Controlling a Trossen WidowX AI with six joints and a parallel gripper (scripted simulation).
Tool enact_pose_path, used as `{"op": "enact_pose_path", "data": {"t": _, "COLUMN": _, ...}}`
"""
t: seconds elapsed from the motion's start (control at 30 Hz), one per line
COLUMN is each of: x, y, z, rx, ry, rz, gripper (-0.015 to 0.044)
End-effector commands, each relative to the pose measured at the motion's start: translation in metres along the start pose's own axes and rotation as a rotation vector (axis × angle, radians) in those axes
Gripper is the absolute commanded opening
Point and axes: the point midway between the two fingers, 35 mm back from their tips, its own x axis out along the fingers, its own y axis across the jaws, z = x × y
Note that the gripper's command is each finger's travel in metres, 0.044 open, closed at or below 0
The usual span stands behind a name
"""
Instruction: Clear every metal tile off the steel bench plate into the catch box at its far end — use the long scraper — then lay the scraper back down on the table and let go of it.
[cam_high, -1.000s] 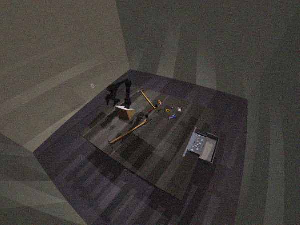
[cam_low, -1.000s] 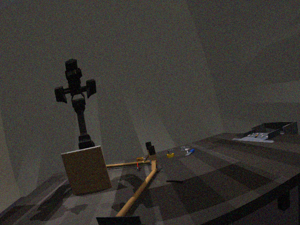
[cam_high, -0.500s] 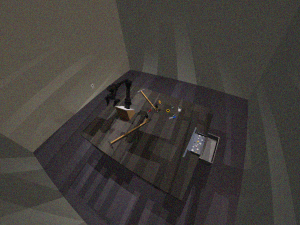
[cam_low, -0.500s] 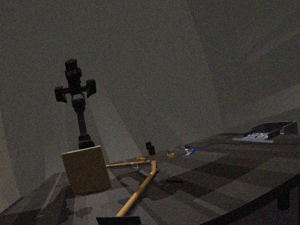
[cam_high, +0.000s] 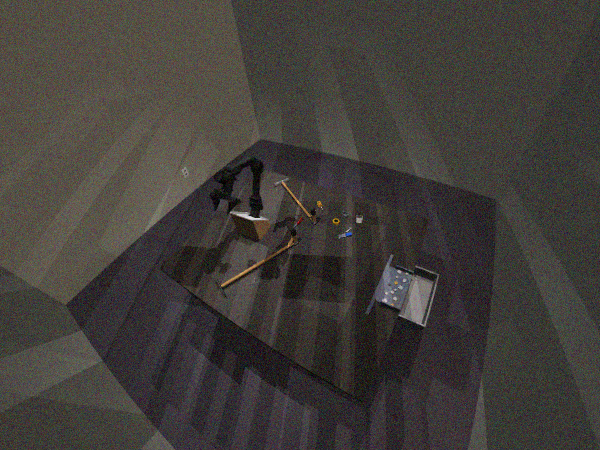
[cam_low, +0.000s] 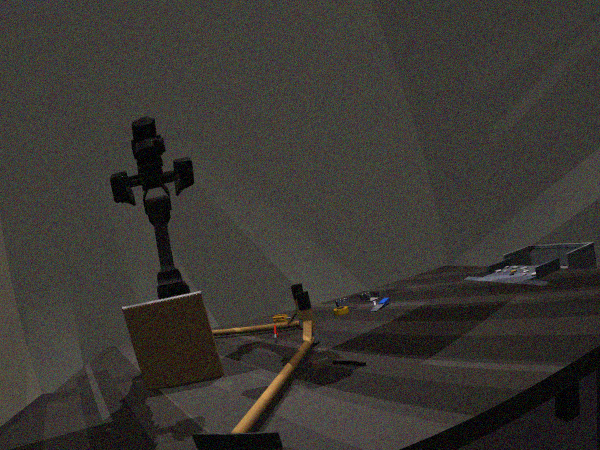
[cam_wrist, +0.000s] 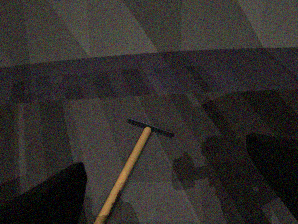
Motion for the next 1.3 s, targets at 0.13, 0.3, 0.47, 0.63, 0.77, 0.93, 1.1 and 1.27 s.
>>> {"op": "enact_pose_path", "data": {"t": 0.13, "x": -0.018, "y": 0.024, "z": 0.012, "rx": 0.046, "ry": -0.042, "rz": -0.036, "gripper": 0.044}}
{"op": "enact_pose_path", "data": {"t": 0.3, "x": -0.033, "y": 0.044, "z": 0.019, "rx": 0.088, "ry": -0.076, "rz": -0.059, "gripper": 0.044}}
{"op": "enact_pose_path", "data": {"t": 0.47, "x": -0.048, "y": 0.064, "z": 0.024, "rx": 0.131, "ry": -0.116, "rz": -0.076, "gripper": 0.044}}
{"op": "enact_pose_path", "data": {"t": 0.63, "x": -0.06, "y": 0.08, "z": 0.027, "rx": 0.166, "ry": -0.147, "rz": -0.085, "gripper": 0.044}}
{"op": "enact_pose_path", "data": {"t": 0.77, "x": -0.068, "y": 0.09, "z": 0.028, "rx": 0.214, "ry": -0.165, "rz": -0.091, "gripper": 0.044}}
{"op": "enact_pose_path", "data": {"t": 0.93, "x": -0.08, "y": 0.105, "z": 0.028, "rx": 0.285, "ry": -0.194, "rz": -0.098, "gripper": 0.044}}
{"op": "enact_pose_path", "data": {"t": 1.1, "x": -0.092, "y": 0.119, "z": 0.028, "rx": 0.356, "ry": -0.225, "rz": -0.1, "gripper": 0.044}}
{"op": "enact_pose_path", "data": {"t": 1.27, "x": -0.105, "y": 0.134, "z": 0.027, "rx": 0.428, "ry": -0.259, "rz": -0.097, "gripper": 0.044}}
